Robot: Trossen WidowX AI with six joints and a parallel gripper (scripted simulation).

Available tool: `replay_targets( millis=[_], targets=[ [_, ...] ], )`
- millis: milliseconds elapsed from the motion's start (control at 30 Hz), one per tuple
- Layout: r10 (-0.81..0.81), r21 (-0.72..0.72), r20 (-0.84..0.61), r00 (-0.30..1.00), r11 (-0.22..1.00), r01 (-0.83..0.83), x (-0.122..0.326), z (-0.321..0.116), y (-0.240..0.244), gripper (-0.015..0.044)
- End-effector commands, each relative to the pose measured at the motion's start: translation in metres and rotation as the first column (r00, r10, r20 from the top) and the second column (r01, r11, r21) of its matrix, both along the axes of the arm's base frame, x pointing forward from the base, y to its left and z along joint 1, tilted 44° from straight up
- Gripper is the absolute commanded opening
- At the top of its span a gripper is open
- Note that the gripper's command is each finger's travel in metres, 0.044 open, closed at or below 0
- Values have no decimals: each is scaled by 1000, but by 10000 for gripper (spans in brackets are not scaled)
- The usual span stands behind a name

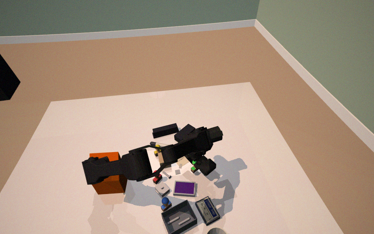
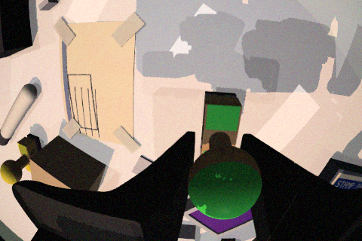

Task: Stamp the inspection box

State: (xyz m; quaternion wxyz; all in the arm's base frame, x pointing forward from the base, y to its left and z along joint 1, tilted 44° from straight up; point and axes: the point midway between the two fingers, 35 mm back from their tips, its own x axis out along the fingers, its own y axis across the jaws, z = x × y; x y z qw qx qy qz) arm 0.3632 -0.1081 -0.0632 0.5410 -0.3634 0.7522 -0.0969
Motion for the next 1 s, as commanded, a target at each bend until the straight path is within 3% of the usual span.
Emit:
replay_targets(
  millis=[0, 300, 633, 767, 967],
  targets=[
    [0, -5, -6, 1000, 1000, 0, -3, -5, -6, 0],
    [0, -7, -6, 1000, 1000, 0, -6, -12, -13, 0],
    [-2, -2, -2, 1000, 1000, 2, -4, -10, -11, 263],
    [-1, 0, -2, 1000, 1000, 1, -1, -4, -4, 264],
    [0, 1, -5, 1000, 1000, 0, 14, 65, 62, 264]
  ],
)
